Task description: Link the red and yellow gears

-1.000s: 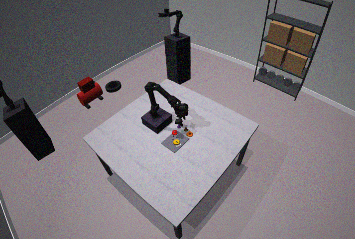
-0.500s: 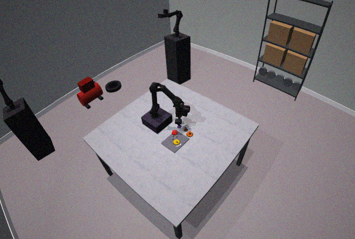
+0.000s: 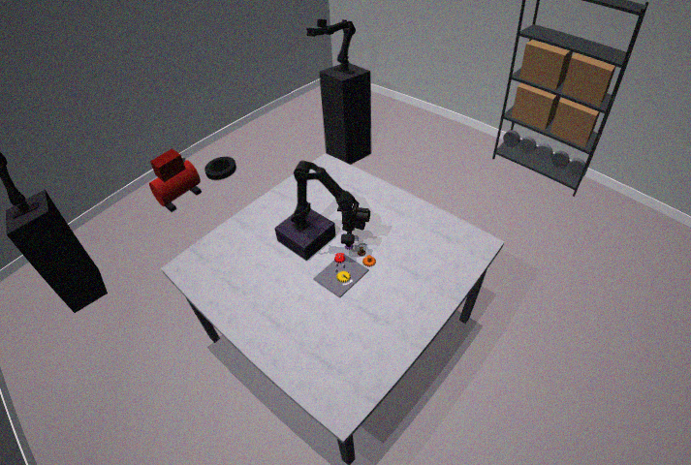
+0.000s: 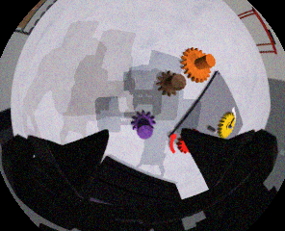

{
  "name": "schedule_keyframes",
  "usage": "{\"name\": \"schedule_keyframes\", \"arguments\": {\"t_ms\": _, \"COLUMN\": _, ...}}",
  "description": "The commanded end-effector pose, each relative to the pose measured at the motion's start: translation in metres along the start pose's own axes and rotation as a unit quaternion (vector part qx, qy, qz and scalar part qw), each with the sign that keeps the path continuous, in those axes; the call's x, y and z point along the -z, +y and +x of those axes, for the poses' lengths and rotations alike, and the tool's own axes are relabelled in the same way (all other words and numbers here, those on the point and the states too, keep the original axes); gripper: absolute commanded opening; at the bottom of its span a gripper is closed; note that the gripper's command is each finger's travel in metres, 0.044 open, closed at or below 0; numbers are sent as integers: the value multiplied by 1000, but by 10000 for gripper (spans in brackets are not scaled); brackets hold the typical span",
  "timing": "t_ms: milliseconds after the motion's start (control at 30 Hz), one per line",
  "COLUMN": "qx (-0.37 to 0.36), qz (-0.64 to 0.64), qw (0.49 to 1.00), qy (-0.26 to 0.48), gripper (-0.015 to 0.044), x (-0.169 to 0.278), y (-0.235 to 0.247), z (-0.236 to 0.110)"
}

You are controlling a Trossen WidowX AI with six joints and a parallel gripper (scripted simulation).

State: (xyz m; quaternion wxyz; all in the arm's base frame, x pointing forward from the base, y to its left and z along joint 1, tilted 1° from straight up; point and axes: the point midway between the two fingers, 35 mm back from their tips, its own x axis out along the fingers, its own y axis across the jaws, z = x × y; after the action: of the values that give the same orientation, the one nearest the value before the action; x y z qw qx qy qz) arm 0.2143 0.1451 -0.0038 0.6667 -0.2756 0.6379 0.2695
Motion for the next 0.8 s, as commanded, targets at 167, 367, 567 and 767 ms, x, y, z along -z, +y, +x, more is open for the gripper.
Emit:
{"name": "schedule_keyframes", "arguments": {"t_ms": 167, "qx": 0, "qz": -2, "qw": 1000, "qy": 6, "gripper": 440, "x": 4, "y": 0, "z": 18}}
{"name": "schedule_keyframes", "arguments": {"t_ms": 367, "qx": 0, "qz": -2, "qw": 1000, "qy": 6, "gripper": 440, "x": 4, "y": 0, "z": 23}}
{"name": "schedule_keyframes", "arguments": {"t_ms": 567, "qx": 0, "qz": -2, "qw": 1000, "qy": 6, "gripper": 440, "x": 4, "y": 0, "z": 23}}
{"name": "schedule_keyframes", "arguments": {"t_ms": 767, "qx": 0, "qz": -2, "qw": 1000, "qy": 6, "gripper": 282, "x": 4, "y": 0, "z": 23}}
